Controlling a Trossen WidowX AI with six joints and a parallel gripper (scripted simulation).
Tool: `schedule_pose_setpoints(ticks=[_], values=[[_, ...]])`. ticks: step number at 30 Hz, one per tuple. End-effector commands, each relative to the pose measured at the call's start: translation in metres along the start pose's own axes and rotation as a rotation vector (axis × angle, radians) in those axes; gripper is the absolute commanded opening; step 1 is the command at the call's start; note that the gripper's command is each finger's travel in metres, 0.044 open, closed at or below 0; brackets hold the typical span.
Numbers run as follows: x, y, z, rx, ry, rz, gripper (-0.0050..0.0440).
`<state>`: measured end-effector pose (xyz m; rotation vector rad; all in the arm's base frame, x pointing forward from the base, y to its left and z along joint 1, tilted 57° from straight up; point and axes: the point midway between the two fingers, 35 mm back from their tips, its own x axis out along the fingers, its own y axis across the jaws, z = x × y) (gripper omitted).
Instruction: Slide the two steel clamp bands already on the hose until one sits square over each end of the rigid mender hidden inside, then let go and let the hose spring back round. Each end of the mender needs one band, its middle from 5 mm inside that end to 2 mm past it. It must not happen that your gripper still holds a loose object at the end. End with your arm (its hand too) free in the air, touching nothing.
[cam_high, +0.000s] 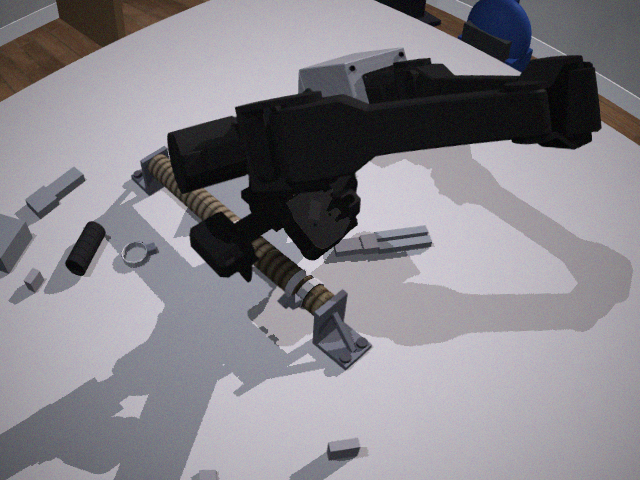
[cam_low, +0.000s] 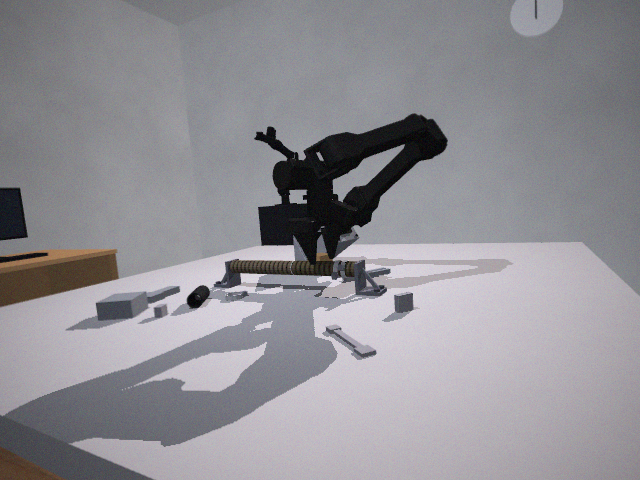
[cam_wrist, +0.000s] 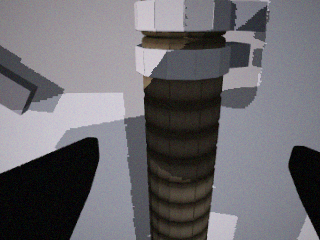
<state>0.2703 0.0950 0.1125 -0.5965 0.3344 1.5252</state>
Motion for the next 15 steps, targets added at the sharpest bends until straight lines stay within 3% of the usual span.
schedule_pose_setpoints(ticks=[1,10,12,15], values=[[-0.013,-0.01,-0.001,0.158,0.022,-0.045,0.032],[-0.016,-0.019,0.015,0.78,-0.002,-0.01,0.0104],[-0.016,-0.019,0.015,0.78,-0.002,-0.01,0.0104],[-0.017,-0.023,0.022,1.04,-0.005,0.006,0.009]])
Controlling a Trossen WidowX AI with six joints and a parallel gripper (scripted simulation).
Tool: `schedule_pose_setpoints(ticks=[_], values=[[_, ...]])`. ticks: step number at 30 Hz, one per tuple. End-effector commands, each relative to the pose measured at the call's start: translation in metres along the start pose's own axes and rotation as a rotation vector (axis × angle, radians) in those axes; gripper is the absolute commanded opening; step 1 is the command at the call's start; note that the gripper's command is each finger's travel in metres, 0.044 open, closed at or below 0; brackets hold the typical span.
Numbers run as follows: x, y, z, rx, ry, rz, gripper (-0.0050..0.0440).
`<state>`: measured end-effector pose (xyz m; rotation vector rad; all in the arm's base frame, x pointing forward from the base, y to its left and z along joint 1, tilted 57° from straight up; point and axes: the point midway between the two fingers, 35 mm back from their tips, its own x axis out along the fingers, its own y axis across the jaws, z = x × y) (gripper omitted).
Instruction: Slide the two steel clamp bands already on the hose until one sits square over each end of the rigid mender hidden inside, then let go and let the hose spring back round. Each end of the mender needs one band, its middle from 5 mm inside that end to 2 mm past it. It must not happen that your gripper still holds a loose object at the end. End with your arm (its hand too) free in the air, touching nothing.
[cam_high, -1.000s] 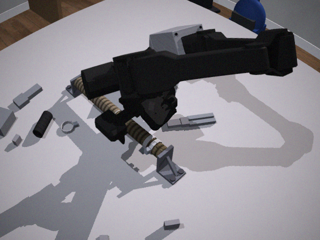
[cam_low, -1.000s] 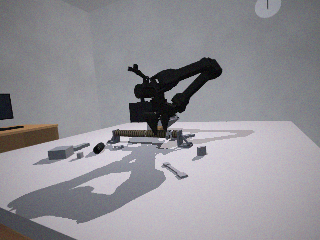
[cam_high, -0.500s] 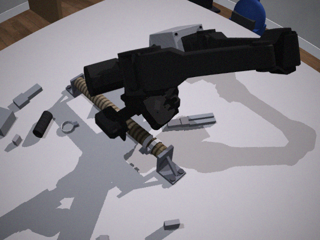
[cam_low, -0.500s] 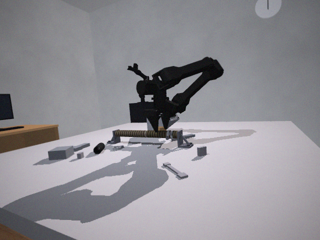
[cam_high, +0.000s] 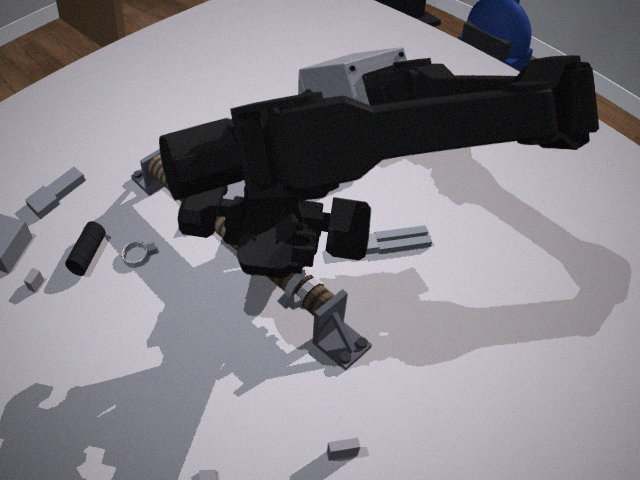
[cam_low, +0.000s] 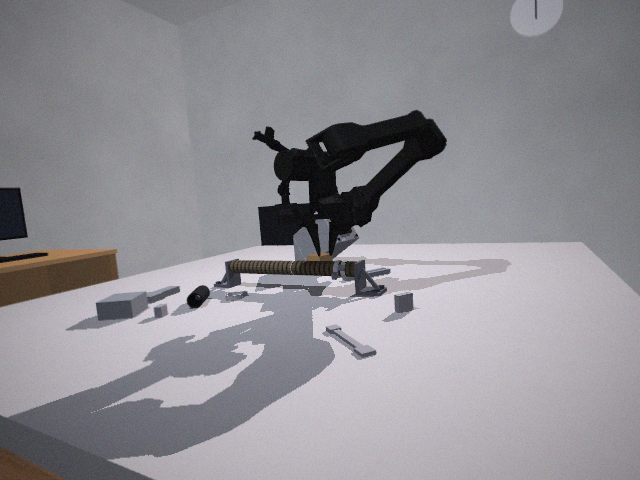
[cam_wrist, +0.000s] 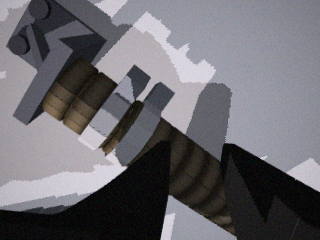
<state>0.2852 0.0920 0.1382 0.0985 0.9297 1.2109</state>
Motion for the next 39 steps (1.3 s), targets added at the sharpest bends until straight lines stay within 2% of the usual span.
schedule_pose_setpoints(ticks=[1,8,18,39], values=[[-0.001,0.002,0.008,0.231,0.003,0.016,0.009],[-0.003,0.006,0.018,0.647,0.019,0.036,0.009],[0.0,0.006,0.018,0.653,0.02,0.035,0.009],[0.03,0.006,0.018,0.653,0.021,0.033,0.009]])
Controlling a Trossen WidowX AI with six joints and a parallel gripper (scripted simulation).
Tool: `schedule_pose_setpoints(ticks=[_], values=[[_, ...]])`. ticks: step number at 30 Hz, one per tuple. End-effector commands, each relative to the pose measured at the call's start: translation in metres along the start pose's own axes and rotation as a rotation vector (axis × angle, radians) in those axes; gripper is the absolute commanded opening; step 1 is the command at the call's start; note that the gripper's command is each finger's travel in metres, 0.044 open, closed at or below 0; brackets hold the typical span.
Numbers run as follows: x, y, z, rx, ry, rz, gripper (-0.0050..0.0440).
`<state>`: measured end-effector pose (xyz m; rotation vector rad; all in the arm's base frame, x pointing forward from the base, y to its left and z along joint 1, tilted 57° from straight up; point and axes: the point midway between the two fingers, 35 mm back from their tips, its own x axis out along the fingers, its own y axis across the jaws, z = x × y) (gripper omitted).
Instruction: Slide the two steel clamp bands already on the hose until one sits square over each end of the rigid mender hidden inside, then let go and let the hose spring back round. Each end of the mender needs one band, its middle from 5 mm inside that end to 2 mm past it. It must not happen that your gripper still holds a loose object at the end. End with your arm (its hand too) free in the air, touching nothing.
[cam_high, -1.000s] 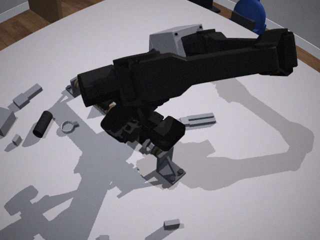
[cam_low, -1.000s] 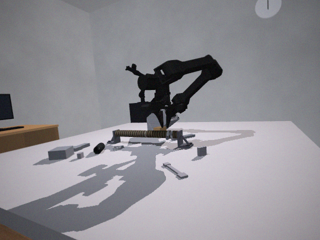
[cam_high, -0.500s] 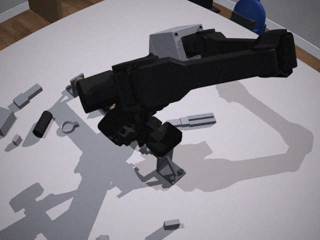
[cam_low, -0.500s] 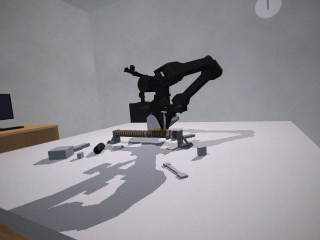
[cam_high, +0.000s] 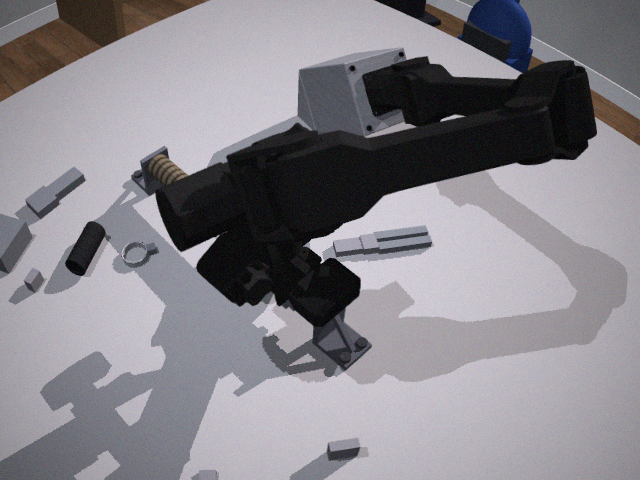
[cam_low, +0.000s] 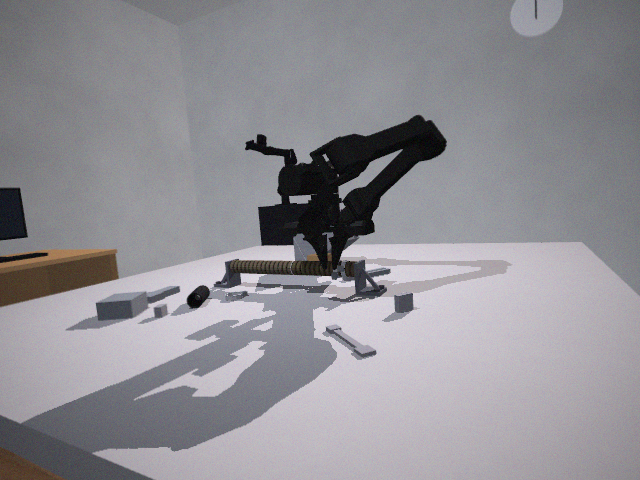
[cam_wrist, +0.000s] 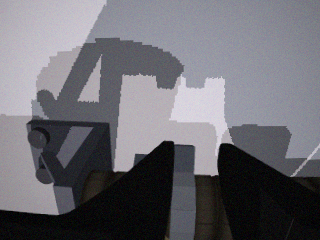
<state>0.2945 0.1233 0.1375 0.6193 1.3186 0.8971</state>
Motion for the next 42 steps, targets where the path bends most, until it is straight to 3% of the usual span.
schedule_pose_setpoints(ticks=[1,13,28,42], values=[[0.005,0.001,-0.001,0.001,-0.002,0.003,0.009],[0.02,0.003,-0.002,0.001,-0.002,0.006,0.009],[0.018,0.001,-0.001,0.001,0.0,0.003,0.0],[0.019,-0.012,-0.001,0.001,0.001,0.003,0.0]])
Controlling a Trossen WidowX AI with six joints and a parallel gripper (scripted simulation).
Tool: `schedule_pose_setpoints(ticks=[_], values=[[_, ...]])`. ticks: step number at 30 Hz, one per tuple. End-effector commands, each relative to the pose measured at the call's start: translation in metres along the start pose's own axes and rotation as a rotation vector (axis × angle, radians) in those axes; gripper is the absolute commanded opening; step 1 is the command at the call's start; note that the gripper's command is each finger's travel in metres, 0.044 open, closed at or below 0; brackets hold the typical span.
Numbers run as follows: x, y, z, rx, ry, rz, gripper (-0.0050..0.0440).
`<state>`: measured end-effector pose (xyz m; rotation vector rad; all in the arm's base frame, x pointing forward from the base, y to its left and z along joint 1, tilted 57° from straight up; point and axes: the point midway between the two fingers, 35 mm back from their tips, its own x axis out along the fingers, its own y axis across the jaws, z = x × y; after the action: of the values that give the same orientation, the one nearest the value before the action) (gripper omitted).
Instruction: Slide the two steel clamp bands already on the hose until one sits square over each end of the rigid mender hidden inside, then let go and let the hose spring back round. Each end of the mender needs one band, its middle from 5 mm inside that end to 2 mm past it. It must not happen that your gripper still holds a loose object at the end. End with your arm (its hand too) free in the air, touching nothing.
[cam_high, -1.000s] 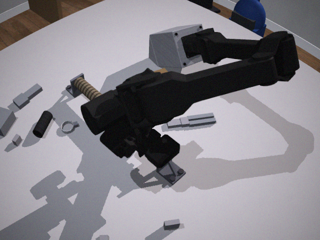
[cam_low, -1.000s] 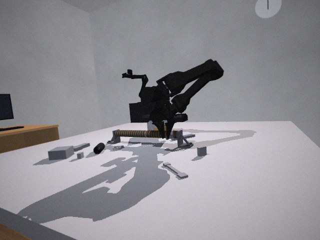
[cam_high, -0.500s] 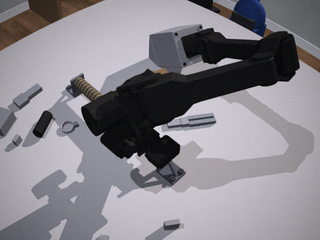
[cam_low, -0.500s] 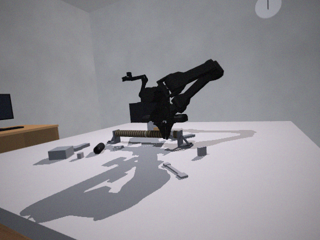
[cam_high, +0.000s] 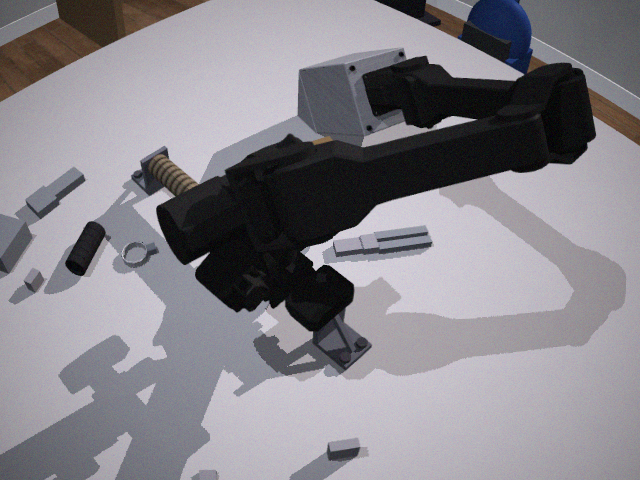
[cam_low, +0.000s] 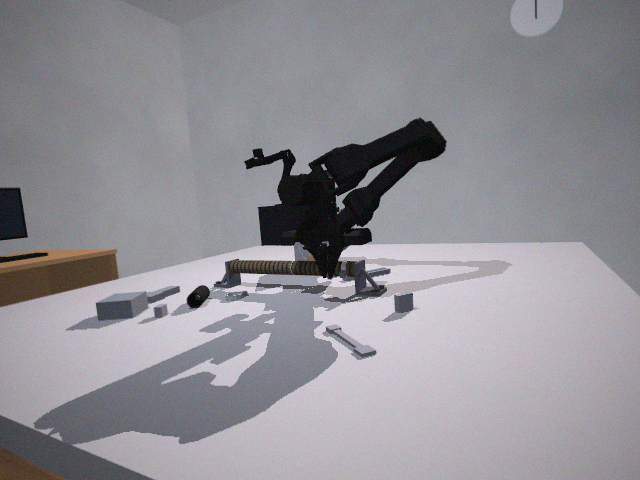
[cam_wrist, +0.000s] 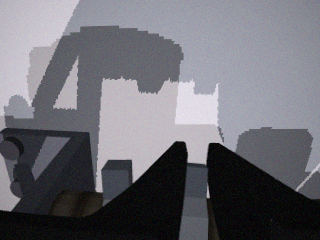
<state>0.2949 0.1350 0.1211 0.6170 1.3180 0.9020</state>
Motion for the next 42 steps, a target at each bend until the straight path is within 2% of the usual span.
schedule_pose_setpoints(ticks=[1,42], values=[[0.0,-0.004,0.0,0.005,-0.001,0.001,0.0],[0.0,-0.045,0.0,0.005,-0.001,0.001,0.0]])
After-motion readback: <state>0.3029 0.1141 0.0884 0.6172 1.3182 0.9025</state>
